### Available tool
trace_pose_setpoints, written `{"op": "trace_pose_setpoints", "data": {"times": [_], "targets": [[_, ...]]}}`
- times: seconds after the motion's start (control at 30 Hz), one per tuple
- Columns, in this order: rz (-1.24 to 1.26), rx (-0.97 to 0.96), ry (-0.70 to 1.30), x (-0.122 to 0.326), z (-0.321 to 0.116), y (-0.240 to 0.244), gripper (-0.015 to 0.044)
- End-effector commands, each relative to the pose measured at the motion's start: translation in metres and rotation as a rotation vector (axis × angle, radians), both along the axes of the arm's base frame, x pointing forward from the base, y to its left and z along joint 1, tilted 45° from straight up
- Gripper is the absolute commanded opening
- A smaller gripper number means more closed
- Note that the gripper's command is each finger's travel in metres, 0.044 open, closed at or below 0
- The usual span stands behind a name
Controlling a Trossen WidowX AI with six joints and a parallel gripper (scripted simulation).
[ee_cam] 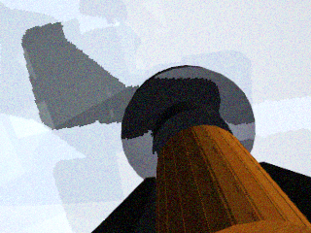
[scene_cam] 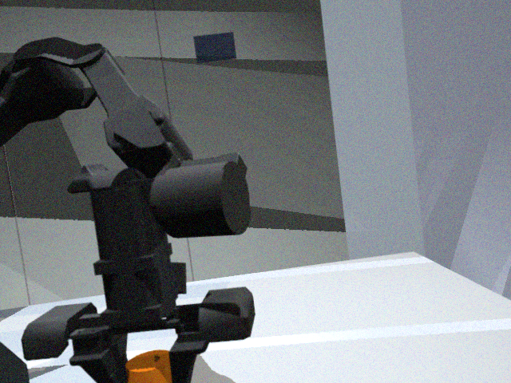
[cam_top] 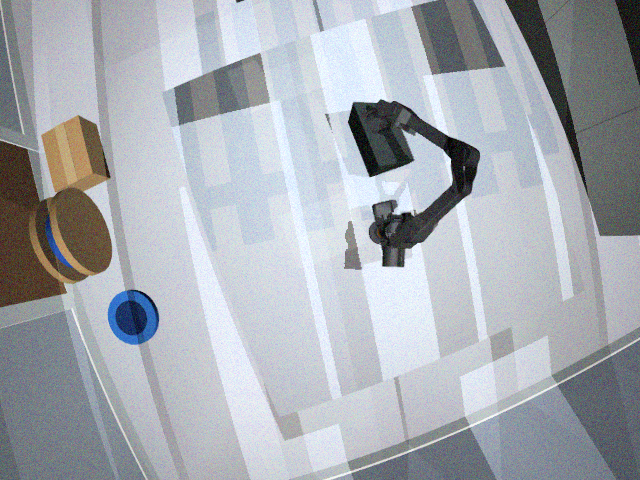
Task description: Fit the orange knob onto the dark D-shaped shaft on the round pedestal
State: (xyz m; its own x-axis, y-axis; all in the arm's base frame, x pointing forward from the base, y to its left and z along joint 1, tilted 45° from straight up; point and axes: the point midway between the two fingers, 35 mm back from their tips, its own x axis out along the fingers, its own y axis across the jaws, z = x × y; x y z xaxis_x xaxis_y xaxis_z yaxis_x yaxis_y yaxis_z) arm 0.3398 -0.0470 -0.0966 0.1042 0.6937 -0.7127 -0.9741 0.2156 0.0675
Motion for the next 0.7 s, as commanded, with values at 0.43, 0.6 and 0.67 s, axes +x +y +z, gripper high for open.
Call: {"op": "trace_pose_setpoints", "data": {"times": [0.43, 0.6, 0.67], "targets": [[0.009, -0.002, -0.019, 0.002, -0.0018, 0.0013, 0.0], [0.009, -0.002, -0.018, 0.0, 0.0023, -0.0007, 0.0], [0.016, -0.003, -0.025, -0.0009, 0.0031, -0.0004, 0.0]]}}
